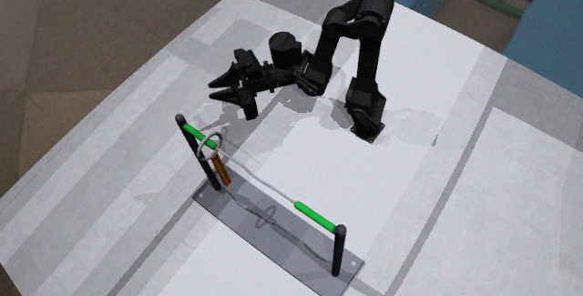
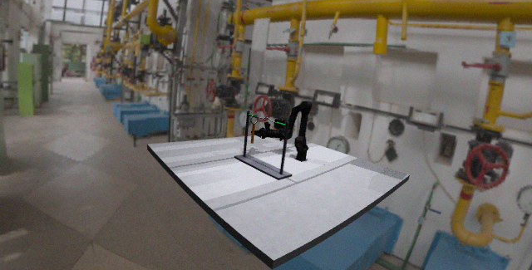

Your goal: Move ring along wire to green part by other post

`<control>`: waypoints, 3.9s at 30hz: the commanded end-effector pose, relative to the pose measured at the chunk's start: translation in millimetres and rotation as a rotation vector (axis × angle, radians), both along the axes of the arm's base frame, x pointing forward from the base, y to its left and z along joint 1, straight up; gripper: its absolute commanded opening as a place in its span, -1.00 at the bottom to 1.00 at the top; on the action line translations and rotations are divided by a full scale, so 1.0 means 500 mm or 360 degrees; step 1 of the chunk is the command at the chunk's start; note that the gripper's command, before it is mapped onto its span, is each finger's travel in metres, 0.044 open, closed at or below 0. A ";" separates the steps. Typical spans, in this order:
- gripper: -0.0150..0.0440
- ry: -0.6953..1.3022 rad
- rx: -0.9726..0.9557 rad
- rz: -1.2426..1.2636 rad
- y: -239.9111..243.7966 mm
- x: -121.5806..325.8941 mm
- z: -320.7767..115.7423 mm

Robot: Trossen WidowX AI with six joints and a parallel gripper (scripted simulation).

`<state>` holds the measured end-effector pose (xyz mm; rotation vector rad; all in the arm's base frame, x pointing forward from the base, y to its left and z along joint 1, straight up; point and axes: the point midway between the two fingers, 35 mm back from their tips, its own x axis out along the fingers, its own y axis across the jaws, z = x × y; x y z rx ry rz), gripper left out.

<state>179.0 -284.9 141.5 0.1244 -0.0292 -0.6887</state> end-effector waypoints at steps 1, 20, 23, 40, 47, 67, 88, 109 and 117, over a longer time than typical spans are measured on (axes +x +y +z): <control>0.05 0.0105 -0.0064 0.0445 0.105 0.041 -0.048; 0.05 0.0148 -0.0258 0.1183 0.312 0.082 -0.083; 0.05 0.0129 -0.0259 0.1171 0.310 0.109 -0.061; 0.05 0.0033 -0.0227 0.1133 0.323 0.175 0.009; 0.05 0.0031 -0.0227 0.1133 0.320 0.195 0.012; 0.05 0.0026 -0.0229 0.1133 0.319 0.255 0.015; 0.05 0.0021 -0.0231 0.1132 0.328 0.320 0.015; 0.05 0.0021 -0.0231 0.1132 0.328 0.320 0.015; 0.05 0.0021 -0.0231 0.1132 0.328 0.320 0.015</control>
